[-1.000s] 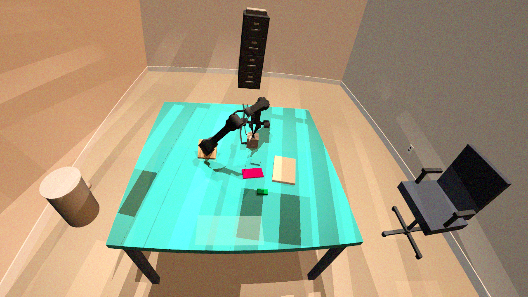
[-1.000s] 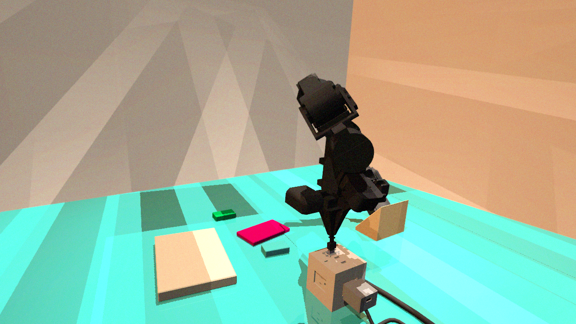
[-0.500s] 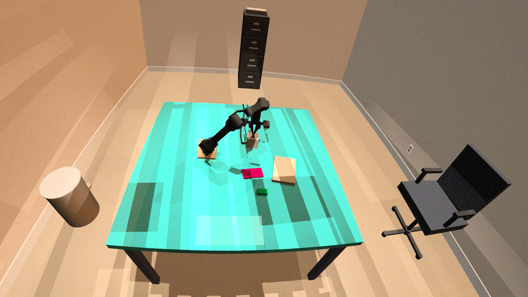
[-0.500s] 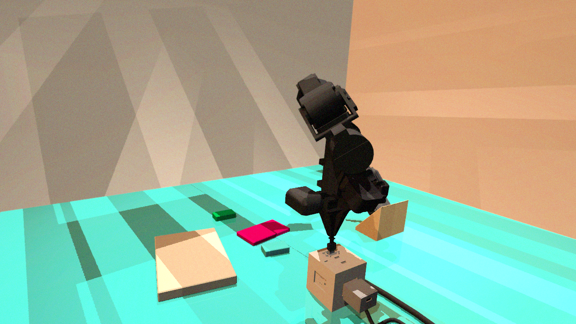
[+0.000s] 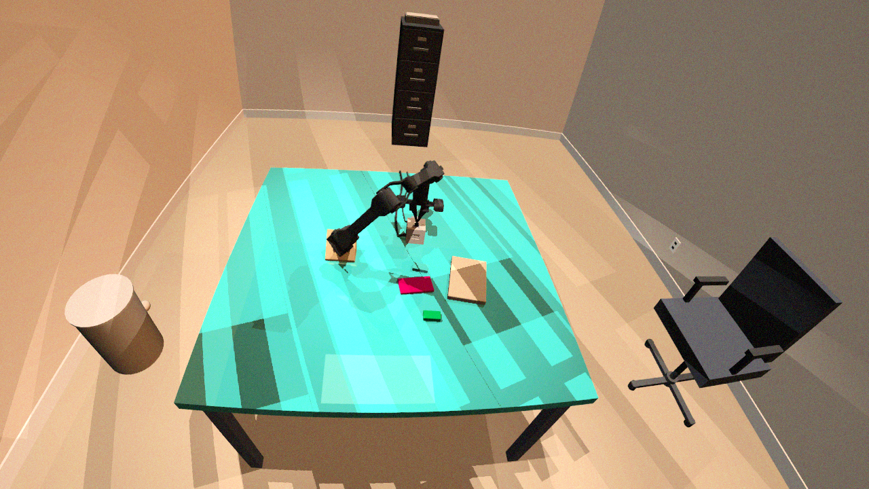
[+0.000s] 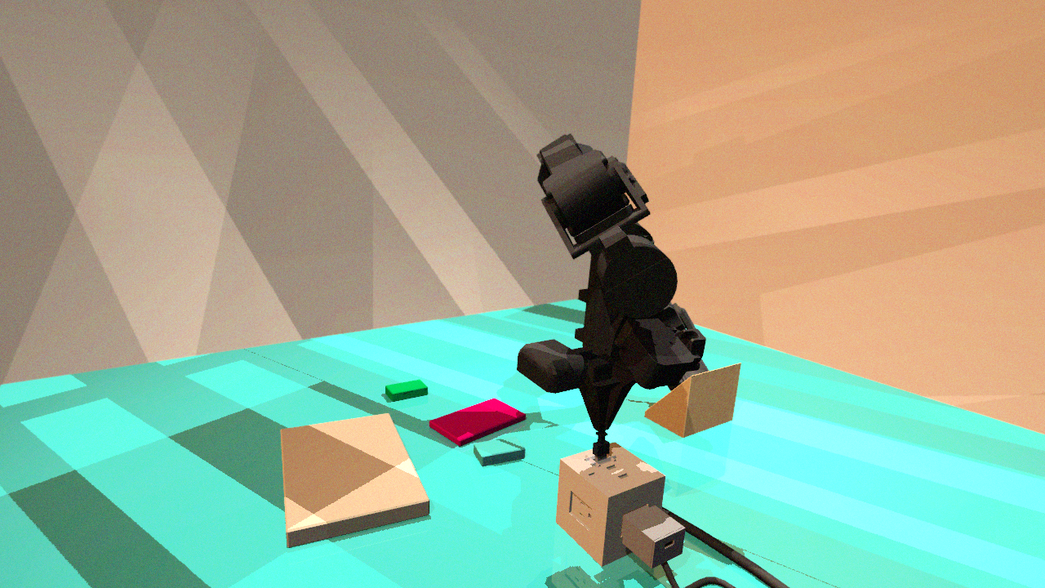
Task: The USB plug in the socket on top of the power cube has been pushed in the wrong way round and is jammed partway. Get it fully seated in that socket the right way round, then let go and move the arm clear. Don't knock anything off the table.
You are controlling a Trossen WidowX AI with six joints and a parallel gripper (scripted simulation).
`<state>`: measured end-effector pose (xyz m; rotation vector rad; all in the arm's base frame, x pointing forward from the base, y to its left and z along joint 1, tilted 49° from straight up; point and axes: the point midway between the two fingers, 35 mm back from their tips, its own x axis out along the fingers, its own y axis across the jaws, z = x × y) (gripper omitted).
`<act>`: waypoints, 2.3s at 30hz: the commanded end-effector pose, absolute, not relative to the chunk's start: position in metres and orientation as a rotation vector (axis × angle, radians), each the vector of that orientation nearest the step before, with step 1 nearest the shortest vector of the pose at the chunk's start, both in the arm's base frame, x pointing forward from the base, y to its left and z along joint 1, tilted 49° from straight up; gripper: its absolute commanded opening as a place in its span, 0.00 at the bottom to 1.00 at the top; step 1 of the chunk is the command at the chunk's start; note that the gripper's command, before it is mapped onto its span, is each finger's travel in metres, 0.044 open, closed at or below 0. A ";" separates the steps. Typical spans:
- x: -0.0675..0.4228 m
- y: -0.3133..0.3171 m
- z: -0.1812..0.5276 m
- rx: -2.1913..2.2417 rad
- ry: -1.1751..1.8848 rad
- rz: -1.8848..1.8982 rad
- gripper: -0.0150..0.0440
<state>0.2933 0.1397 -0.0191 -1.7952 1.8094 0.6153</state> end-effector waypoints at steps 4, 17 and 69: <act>0.293 0.138 -0.020 -1.803 1.808 0.615 0.25; 0.293 0.137 -0.021 -1.803 1.808 0.614 0.25; 0.294 0.134 -0.024 -1.803 1.808 0.614 0.25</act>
